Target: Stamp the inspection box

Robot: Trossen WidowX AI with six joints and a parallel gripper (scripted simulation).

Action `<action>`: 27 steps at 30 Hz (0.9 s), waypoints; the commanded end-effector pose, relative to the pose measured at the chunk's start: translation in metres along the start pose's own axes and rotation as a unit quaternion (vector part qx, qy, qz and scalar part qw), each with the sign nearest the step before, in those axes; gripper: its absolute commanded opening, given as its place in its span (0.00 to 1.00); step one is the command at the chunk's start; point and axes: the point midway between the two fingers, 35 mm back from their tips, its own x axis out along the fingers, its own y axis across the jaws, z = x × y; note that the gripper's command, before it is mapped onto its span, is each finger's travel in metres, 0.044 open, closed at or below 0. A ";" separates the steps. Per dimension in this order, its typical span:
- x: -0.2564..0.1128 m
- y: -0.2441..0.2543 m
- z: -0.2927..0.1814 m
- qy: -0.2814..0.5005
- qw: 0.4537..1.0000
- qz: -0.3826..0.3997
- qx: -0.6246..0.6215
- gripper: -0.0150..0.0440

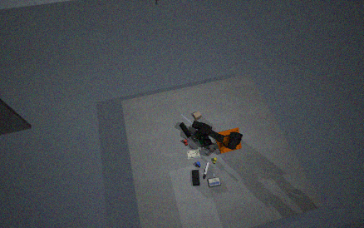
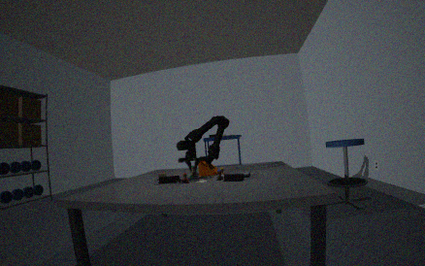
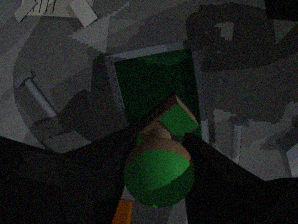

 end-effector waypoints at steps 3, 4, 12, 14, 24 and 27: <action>-0.010 -0.002 0.002 -0.002 1.000 -0.004 -0.003 0.25; -0.012 -0.002 0.002 -0.002 1.000 -0.004 -0.003 0.25; -0.025 -0.002 0.002 -0.002 1.000 -0.005 -0.002 0.25; -0.028 -0.002 0.002 -0.002 1.000 -0.005 -0.002 0.25; -0.045 -0.002 0.001 -0.002 1.000 -0.005 -0.002 0.25; -0.047 -0.002 0.001 -0.002 1.000 -0.005 -0.002 0.25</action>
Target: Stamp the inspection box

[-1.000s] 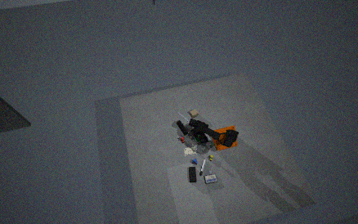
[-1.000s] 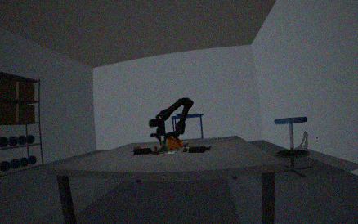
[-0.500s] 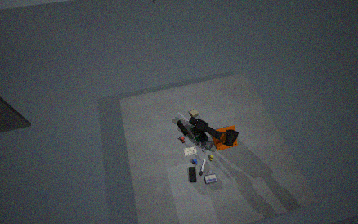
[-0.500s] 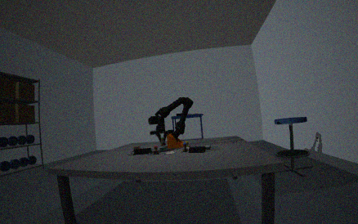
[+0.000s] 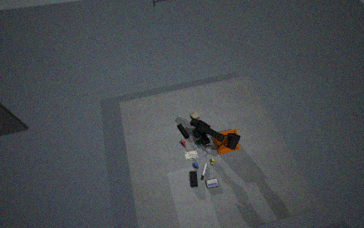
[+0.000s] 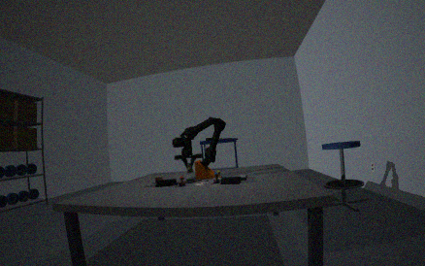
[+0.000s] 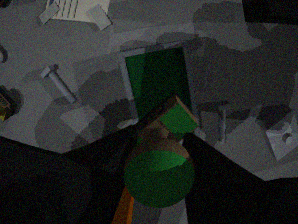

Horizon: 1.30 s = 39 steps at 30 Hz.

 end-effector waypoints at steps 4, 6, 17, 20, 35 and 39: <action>-0.007 0.006 0.015 -0.002 0.999 -0.007 -0.045 0.25; -0.008 0.012 0.025 -0.003 0.997 -0.009 -0.078 0.25; -0.010 0.058 0.081 -0.006 0.965 -0.011 -0.262 0.25; -0.009 0.074 0.094 -0.007 0.950 -0.009 -0.311 0.25; -0.004 0.100 0.112 -0.009 0.924 -0.005 -0.383 0.25; -0.002 0.100 0.113 -0.010 0.924 -0.005 -0.383 0.25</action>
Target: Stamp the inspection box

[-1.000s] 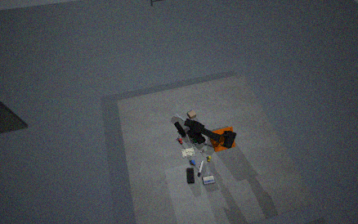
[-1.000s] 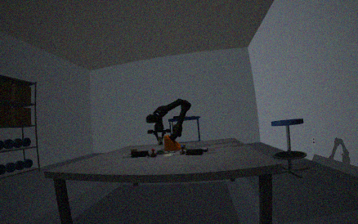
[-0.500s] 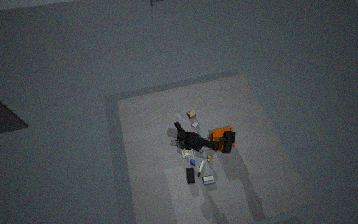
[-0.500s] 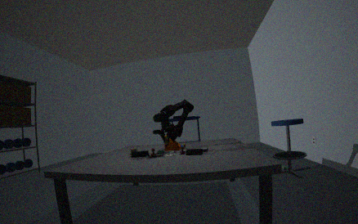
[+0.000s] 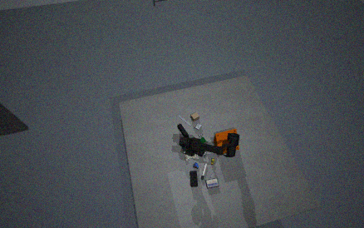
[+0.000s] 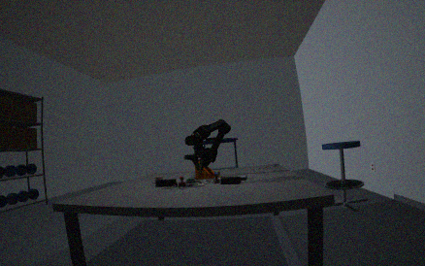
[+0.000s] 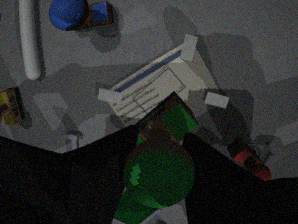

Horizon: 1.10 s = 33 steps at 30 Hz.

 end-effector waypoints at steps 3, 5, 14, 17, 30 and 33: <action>0.004 0.000 0.000 -0.002 1.000 0.001 0.002 0.25; 0.006 0.000 0.000 -0.003 1.000 0.001 0.002 0.25; 0.012 0.000 0.001 -0.003 1.000 0.001 0.002 0.25; 0.014 -0.001 0.001 -0.003 1.000 0.001 0.002 0.25; 0.022 -0.001 0.001 -0.004 1.000 0.000 0.002 0.25; 0.024 -0.001 0.001 -0.004 1.000 0.000 0.002 0.25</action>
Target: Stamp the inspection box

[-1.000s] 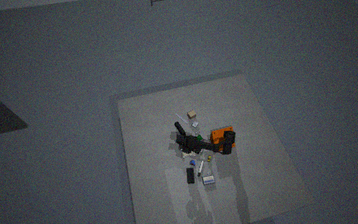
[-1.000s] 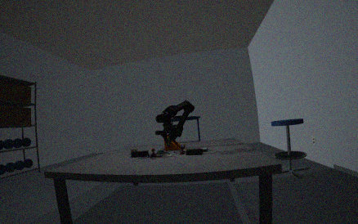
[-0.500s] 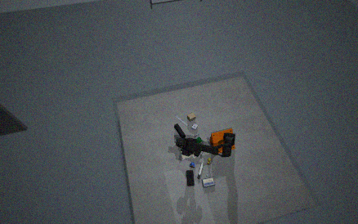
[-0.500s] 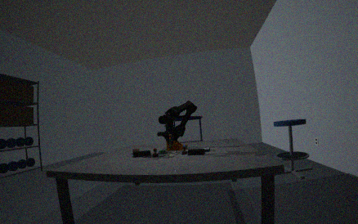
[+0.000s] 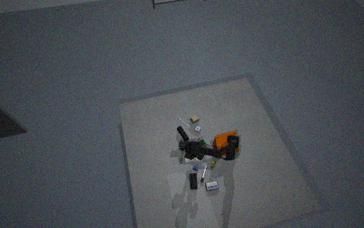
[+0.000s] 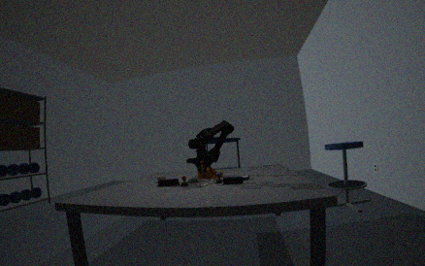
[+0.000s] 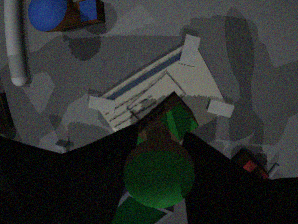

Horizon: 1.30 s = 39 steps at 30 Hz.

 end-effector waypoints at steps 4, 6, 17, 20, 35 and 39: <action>0.005 0.001 0.000 -0.002 1.000 0.002 0.003 0.25; 0.007 0.001 0.000 -0.002 1.000 0.002 0.003 0.25; 0.014 0.001 0.000 -0.003 1.000 0.002 0.003 0.25; 0.016 0.001 0.000 -0.003 1.000 0.002 0.003 0.25; 0.026 0.002 0.000 -0.005 1.000 0.002 0.003 0.25; 0.028 0.002 0.000 -0.005 1.000 0.002 0.003 0.25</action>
